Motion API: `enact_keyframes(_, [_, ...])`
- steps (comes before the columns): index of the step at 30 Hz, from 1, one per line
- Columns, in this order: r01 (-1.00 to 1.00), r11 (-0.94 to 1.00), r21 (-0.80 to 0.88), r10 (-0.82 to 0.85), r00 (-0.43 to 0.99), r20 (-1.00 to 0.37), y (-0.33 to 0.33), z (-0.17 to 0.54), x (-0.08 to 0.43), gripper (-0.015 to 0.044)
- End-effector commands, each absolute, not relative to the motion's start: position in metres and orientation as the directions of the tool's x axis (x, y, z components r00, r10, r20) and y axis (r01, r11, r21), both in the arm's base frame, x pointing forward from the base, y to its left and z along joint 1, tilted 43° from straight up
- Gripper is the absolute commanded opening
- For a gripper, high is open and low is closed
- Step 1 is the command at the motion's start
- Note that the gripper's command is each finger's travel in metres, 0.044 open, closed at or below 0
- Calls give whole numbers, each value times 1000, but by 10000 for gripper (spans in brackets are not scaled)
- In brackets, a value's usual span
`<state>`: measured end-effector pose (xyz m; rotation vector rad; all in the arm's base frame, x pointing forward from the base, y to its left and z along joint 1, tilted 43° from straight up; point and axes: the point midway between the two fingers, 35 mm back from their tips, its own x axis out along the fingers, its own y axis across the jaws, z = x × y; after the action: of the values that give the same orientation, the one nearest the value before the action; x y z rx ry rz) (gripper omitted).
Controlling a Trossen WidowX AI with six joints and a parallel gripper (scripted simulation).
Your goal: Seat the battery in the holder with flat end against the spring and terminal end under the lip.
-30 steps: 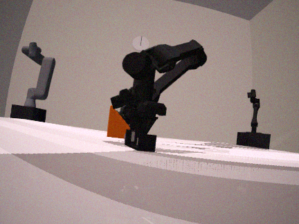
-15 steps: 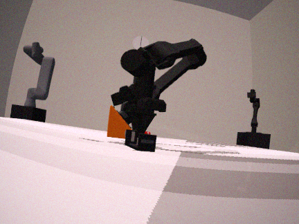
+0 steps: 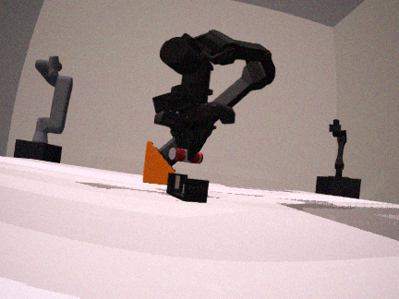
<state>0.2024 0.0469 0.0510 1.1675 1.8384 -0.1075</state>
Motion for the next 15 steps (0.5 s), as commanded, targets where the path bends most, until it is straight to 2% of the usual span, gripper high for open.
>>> enact_keyframes(1, [628,623,466,669,-121,-733,46,54,219,80])
enact_keyframes(8, [296,729,617,669,-119,-734,46,59,253,80])
enact_keyframes(15, [-78,731,678,668,-117,-735,48,62,286,80])
